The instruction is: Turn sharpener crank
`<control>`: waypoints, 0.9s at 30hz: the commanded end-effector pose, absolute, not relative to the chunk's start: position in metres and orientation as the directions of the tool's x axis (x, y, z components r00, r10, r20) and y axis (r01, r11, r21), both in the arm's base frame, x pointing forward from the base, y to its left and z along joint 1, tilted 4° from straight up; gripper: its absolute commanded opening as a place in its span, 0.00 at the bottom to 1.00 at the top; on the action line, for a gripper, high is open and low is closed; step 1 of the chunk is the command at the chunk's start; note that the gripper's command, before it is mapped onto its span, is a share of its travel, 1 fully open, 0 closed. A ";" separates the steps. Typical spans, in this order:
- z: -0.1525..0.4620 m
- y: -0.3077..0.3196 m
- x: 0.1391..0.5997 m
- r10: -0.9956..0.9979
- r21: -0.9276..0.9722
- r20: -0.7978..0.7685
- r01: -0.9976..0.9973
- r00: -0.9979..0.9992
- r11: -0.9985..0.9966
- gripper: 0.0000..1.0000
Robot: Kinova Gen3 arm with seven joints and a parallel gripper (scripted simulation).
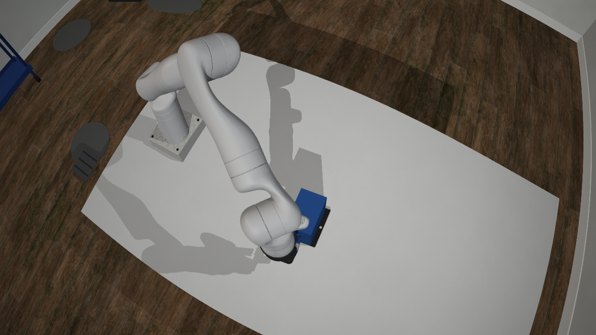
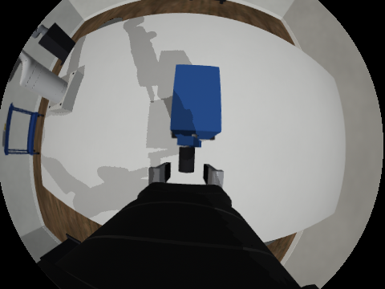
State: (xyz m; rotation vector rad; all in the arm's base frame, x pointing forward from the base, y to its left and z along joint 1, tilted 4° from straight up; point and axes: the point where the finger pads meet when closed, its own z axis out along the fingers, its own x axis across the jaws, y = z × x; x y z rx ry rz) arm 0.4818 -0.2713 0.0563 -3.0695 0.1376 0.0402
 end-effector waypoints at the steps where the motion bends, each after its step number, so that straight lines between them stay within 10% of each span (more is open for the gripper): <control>1: 0.056 -0.271 0.481 -0.089 -0.067 -0.030 -0.091 0.996 -0.994 0.97; 27: 0.048 -0.271 0.481 -0.089 -0.067 -0.030 -0.091 0.996 -0.994 0.97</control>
